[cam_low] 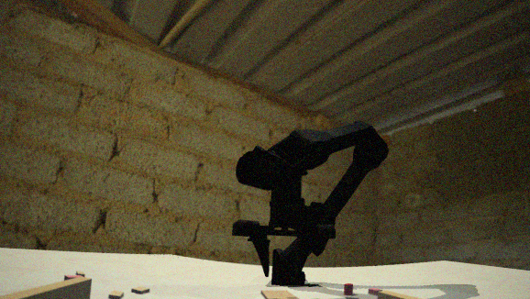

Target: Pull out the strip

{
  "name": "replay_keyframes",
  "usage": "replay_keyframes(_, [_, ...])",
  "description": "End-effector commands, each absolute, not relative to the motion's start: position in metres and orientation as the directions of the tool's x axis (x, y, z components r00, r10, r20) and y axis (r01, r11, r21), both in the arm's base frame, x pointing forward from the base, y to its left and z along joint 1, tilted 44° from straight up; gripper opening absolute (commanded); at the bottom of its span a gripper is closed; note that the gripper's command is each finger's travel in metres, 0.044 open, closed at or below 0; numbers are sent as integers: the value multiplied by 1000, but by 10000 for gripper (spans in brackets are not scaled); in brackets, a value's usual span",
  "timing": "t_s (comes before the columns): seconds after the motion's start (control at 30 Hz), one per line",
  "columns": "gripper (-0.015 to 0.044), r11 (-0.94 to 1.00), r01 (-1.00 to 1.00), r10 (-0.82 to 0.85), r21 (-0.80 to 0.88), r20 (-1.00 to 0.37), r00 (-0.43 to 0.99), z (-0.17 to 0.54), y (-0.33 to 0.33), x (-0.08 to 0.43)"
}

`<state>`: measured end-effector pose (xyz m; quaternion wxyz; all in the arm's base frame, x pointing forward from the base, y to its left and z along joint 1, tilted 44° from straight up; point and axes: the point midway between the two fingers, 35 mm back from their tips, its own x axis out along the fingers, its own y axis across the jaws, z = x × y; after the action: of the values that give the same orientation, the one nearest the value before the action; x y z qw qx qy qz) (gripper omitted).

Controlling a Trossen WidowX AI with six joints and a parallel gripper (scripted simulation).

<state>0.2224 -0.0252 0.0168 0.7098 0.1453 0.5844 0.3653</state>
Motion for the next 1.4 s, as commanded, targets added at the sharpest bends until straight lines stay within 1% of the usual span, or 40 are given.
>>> replay_keyframes(0.0, [368,689,-346,692,637,-720,52,21,-25,237])
replay_keyframes(0.1, [440,688,-346,692,637,-720,52,24,-24,247])
replay_keyframes(1.37, [440,688,-350,693,636,-719,57,70,-13,379])
